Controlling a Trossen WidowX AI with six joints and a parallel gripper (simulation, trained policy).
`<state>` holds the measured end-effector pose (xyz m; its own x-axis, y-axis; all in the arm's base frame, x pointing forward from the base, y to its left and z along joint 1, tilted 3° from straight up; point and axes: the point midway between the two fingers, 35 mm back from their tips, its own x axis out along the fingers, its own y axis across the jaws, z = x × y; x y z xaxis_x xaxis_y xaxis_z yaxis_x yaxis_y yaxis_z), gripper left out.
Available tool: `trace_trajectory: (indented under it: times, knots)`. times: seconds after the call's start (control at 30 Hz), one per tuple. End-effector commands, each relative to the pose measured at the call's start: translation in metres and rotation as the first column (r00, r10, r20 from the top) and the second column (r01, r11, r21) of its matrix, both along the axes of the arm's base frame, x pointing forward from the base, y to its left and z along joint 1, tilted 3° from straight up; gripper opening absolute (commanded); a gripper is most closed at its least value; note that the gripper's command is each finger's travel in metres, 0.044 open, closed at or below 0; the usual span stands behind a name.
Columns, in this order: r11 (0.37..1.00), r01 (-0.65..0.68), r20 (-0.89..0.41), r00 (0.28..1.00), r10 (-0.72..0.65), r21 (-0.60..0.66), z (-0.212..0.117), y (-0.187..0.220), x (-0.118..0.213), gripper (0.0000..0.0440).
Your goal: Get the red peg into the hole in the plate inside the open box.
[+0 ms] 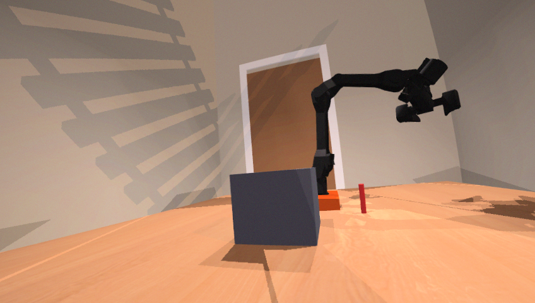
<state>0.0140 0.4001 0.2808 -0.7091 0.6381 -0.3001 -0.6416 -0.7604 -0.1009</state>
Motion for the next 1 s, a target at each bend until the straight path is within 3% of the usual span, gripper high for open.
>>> trace_trajectory:
  times: [0.0, 0.07, 0.43, 0.67, 0.97]
  knots:
    - [0.999, 0.022, -0.010, 1.000, -0.023, -0.025, -0.002, 0.000, 0.004, 0.0420]
    - [0.995, 0.065, -0.029, 0.997, -0.067, -0.075, -0.007, -0.001, 0.012, 0.0440]
    - [0.897, 0.280, -0.111, 0.936, -0.335, -0.342, -0.028, -0.013, 0.055, 0.0440]
    - [0.778, 0.383, -0.134, 0.852, -0.505, -0.498, -0.041, -0.024, 0.081, 0.0440]
    - [0.578, 0.460, -0.128, 0.698, -0.705, -0.674, -0.057, -0.044, 0.112, 0.0440]
